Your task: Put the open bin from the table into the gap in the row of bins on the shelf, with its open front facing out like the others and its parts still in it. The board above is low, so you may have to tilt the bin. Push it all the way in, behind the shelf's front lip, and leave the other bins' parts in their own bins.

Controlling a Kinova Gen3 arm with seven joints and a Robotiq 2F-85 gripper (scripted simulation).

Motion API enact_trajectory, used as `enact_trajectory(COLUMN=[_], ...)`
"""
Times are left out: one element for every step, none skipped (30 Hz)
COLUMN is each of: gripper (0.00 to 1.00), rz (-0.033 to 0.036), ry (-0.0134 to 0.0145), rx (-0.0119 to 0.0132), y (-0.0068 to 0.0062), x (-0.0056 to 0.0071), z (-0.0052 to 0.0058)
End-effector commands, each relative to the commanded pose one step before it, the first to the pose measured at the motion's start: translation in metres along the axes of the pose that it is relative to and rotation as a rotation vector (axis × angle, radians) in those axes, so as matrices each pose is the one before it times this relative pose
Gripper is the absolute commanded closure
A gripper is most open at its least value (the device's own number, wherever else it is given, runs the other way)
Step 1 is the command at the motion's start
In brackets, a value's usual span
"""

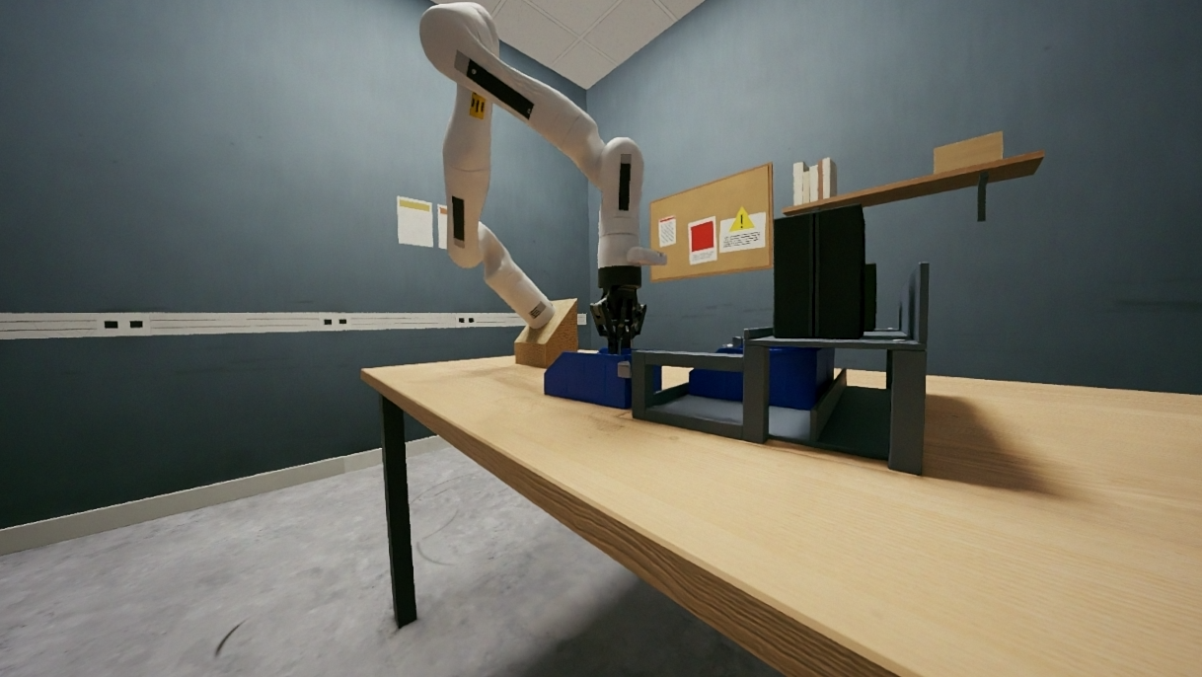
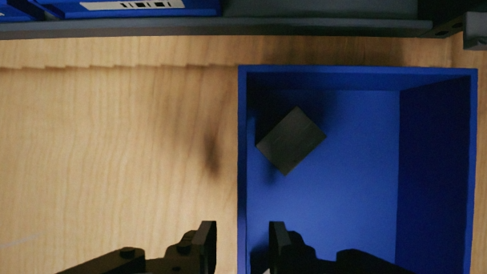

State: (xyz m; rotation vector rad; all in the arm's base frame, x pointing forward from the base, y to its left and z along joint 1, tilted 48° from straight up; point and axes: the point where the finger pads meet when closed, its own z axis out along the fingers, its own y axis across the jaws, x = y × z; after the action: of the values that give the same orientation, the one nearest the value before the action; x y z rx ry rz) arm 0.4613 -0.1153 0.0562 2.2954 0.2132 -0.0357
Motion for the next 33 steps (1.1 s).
enact_trajectory(gripper=[0.65, 0.65, 0.65, 0.65, 0.65, 0.65, 0.65, 0.65, 0.65, 0.65, 0.65, 0.65, 0.65, 0.65, 0.65, 0.65, 0.65, 0.65, 0.65, 0.65, 0.65, 0.65, 0.65, 0.65, 0.65, 0.65, 0.65, 0.65, 0.65, 0.65, 0.65, 0.65, 0.65], rz=[-0.00011, 0.0, 0.0, 0.0, 0.0, 0.0, 0.0, 0.0, 0.0, 0.0, 0.0, 0.0, 0.0, 0.0, 0.0, 0.0, 0.0, 0.0, 0.0, 0.0, 0.0, 0.0, 0.0, 0.0, 0.0, -0.00001, -0.00001, -0.00001, -0.00001, -0.00001, 0.0, 0.0, 0.0], ry=[0.00193, 0.0, 0.0, 0.0, 0.0, 0.0, 0.0, 0.0, 0.0, 0.0, 0.0, 0.0, 0.0, 0.0, 0.0, 0.0, 0.0, 0.0, 0.0, 0.0, 0.0, 0.0, 0.0, 0.0, 0.0, 0.00007, 0.00007, 0.00007, 0.00007, 0.00007, 0.0, 0.0, 0.0], rx=[0.00038, 0.0, 0.0, 0.0, 0.0, 0.0, 0.0, 0.0, 0.0, 0.0, 0.0, 0.0, 0.0, 0.0, 0.0, 0.0, 0.0, 0.0, 0.0, 0.0, 0.0, 0.0, 0.0, 0.0, 0.0, -0.00001, -0.00001, -0.00001, -0.00001, -0.00001, 0.0, 0.0, 0.0], y=[-0.00023, 0.0, 0.0, 0.0, 0.0, 0.0, 0.0, 0.0, 0.0, 0.0, 0.0, 0.0, 0.0, 0.0, 0.0, 0.0, 0.0, 0.0, 0.0, 0.0, 0.0, 0.0, 0.0, 0.0, 0.0, 0.0, 0.0, 0.0, 0.0, 0.0, 0.0, 0.0, 0.0], x=[0.00058, 0.0, 0.0, 0.0, 0.0, 0.0, 0.0, 0.0, 0.0, 0.0, 0.0, 0.0, 0.0, 0.0, 0.0, 0.0, 0.0, 0.0, 0.0, 0.0, 0.0, 0.0, 0.0, 0.0, 0.0, 0.0, 0.0, 0.0, 0.0, 0.0, 0.0, 0.0, 0.0], z=[-0.00083, 0.0, 0.0, 0.0, 0.0, 0.0, 0.0, 0.0, 0.0, 0.0, 0.0, 0.0, 0.0, 0.0, 0.0, 0.0, 0.0, 0.0, 0.0, 0.0, 0.0, 0.0, 0.0, 0.0, 0.0, -0.008, -0.008, -0.008, -0.008, -0.008, 0.0, 0.0, 0.0])
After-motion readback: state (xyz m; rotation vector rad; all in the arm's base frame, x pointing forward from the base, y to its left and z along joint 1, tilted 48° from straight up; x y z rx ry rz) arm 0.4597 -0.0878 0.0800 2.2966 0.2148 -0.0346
